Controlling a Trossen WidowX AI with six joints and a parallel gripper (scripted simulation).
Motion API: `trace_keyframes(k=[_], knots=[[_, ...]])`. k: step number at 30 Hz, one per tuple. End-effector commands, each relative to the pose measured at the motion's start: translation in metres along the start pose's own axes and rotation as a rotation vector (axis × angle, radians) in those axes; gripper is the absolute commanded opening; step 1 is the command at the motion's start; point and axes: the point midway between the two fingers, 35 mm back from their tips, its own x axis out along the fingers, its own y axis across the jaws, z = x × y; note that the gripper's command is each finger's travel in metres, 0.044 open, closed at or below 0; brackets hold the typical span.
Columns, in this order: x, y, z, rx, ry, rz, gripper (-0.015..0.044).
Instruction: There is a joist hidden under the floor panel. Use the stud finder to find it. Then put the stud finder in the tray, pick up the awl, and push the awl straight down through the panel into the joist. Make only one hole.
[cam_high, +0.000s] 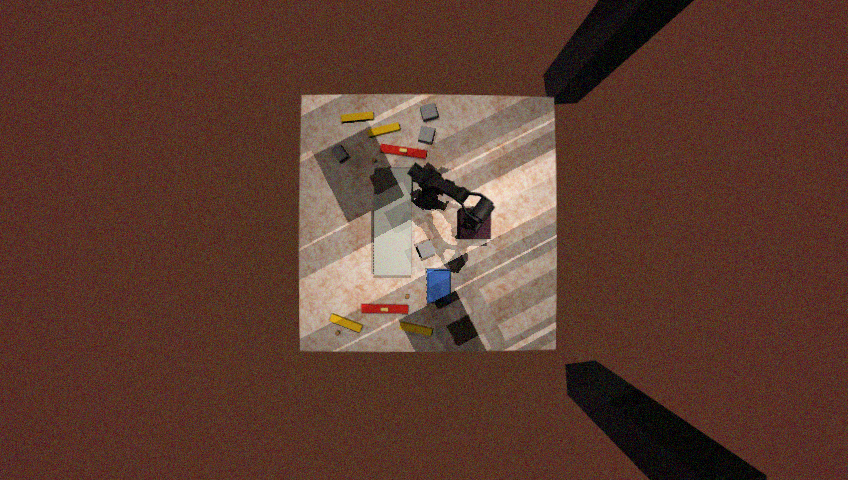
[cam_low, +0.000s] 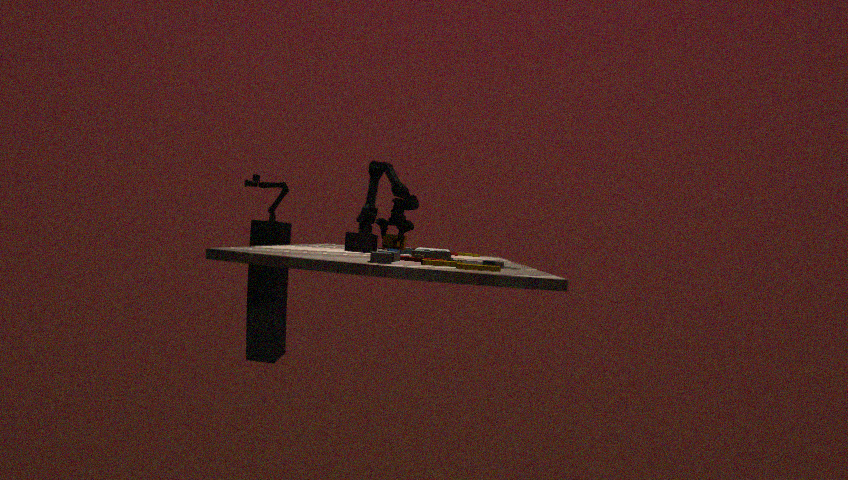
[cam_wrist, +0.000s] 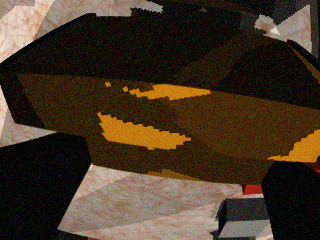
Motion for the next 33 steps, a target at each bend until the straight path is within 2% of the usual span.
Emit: trace_keyframes(k=[1,33], knots=[[-0.0007,-0.0001,0.0001,0.007,0.036,-0.003,0.0000],[0.0000,-0.0002,0.0066,0.012,0.259,-0.006,0.0000]])
